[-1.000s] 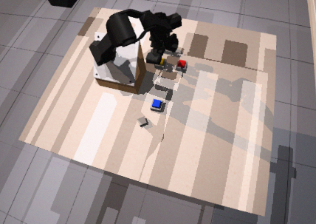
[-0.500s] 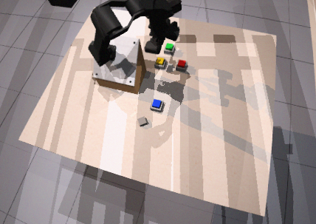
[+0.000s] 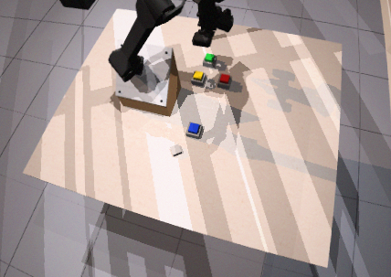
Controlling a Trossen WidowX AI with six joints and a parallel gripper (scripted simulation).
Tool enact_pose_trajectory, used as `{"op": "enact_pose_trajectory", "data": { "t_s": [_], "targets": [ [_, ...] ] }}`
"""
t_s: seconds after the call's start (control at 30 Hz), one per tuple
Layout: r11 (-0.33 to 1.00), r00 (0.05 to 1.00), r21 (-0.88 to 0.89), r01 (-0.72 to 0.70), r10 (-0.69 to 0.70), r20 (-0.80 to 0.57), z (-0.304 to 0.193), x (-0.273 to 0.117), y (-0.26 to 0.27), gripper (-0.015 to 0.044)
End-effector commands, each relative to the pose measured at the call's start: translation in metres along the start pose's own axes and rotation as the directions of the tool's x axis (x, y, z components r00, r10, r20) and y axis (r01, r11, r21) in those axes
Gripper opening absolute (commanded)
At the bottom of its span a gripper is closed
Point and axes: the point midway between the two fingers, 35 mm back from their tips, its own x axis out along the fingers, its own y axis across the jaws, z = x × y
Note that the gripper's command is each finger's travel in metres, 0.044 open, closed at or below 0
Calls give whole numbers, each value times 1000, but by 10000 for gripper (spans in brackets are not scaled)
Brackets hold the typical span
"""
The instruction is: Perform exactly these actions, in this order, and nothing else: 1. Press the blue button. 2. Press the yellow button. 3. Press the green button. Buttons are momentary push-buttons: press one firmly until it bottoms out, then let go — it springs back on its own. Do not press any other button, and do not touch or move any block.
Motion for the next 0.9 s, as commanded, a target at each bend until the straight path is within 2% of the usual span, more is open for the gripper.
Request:
{"op": "enact_pose_trajectory", "data": {
  "t_s": [0.0,0.1,0.87],
  "targets": [
    [1000,1000,7,-6,6,-2,3,30,6,20],
    [1000,1000,8,-3,3,-2,1,60,5,20],
    [1000,1000,8,-2,2,-2,2,88,4,20]
  ]
}}
